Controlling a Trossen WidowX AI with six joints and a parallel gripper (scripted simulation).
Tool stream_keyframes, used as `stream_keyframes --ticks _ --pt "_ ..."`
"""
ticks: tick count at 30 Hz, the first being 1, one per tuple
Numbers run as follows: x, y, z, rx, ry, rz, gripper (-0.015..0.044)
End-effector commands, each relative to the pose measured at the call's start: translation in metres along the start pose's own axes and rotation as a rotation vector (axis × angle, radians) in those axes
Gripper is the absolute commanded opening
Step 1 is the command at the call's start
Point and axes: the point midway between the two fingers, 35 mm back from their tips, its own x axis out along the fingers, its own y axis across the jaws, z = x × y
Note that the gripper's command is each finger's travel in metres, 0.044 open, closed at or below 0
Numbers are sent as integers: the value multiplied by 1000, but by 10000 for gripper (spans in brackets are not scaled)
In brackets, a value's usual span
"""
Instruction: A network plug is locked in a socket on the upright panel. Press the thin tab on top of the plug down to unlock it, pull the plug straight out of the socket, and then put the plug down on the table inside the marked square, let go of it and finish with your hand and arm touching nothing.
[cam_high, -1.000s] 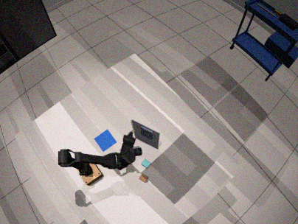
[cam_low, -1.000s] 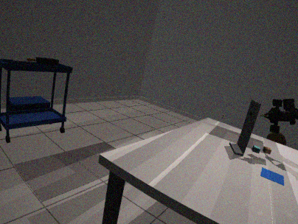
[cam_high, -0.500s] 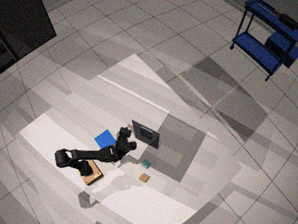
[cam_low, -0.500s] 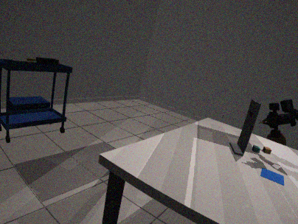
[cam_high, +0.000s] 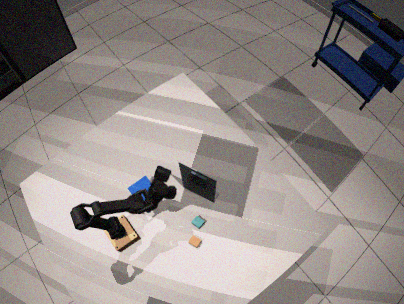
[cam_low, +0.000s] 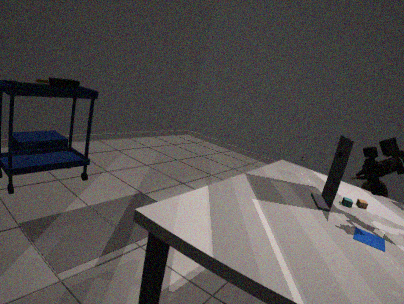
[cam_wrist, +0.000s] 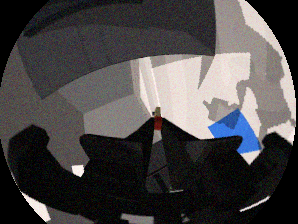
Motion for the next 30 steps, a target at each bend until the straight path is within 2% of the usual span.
stream_keyframes --ticks 1,30 --pt "5 -8 -10 5 -14 -38 0" --pt "19 -83 -71 -35 -113 -325 0"
